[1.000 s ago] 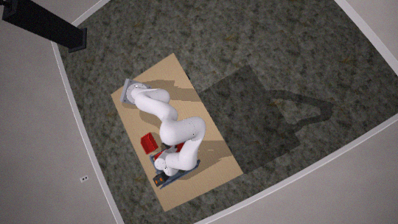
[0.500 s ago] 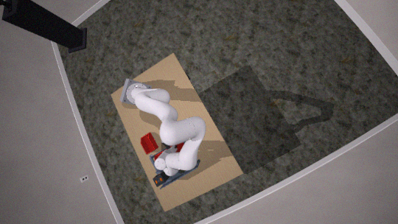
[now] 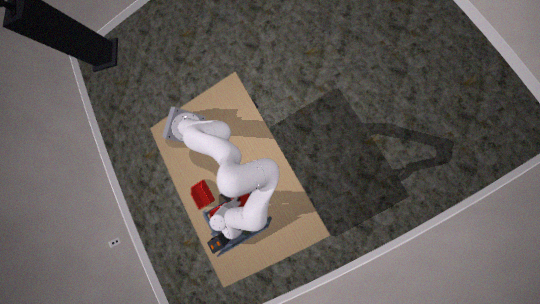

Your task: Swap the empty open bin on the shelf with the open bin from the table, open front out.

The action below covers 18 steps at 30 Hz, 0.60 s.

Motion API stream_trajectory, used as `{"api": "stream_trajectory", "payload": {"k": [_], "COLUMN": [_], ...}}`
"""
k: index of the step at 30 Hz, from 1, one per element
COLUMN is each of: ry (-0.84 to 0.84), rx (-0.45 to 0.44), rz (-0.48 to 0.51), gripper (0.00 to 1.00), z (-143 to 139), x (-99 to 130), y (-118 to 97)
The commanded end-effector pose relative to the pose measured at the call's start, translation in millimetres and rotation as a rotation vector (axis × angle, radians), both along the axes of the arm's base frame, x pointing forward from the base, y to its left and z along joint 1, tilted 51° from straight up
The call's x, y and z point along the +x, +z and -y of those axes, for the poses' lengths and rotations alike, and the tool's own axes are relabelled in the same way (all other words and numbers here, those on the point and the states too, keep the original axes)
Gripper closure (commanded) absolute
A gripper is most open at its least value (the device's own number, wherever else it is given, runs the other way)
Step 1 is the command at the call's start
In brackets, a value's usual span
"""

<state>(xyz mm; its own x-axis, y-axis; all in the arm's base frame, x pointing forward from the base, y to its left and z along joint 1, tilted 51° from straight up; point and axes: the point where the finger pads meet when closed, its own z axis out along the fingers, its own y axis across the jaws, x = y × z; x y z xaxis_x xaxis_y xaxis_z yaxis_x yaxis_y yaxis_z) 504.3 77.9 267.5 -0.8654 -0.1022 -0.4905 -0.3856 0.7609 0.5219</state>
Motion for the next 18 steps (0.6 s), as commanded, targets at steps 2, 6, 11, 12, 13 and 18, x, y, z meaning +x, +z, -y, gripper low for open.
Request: {"api": "stream_trajectory", "payload": {"k": [2,6,11,12,13,18], "ry": [-0.001,-0.003,-0.004,-0.005,-0.005,-0.006], "rx": [0.001,0.001,0.003,0.003,0.003,0.004], "rz": [0.002,0.004,0.007,0.007,0.008,0.01], "gripper": [1.0,1.0,1.0,1.0,1.0,1.0], "z": [0.2,0.1,-0.1,-0.1,-0.2,-0.3], "x": [1.4,2.9,5.2,5.7,6.2,7.8], "y": [1.2,2.1,3.5,3.8,4.1,5.1]}}
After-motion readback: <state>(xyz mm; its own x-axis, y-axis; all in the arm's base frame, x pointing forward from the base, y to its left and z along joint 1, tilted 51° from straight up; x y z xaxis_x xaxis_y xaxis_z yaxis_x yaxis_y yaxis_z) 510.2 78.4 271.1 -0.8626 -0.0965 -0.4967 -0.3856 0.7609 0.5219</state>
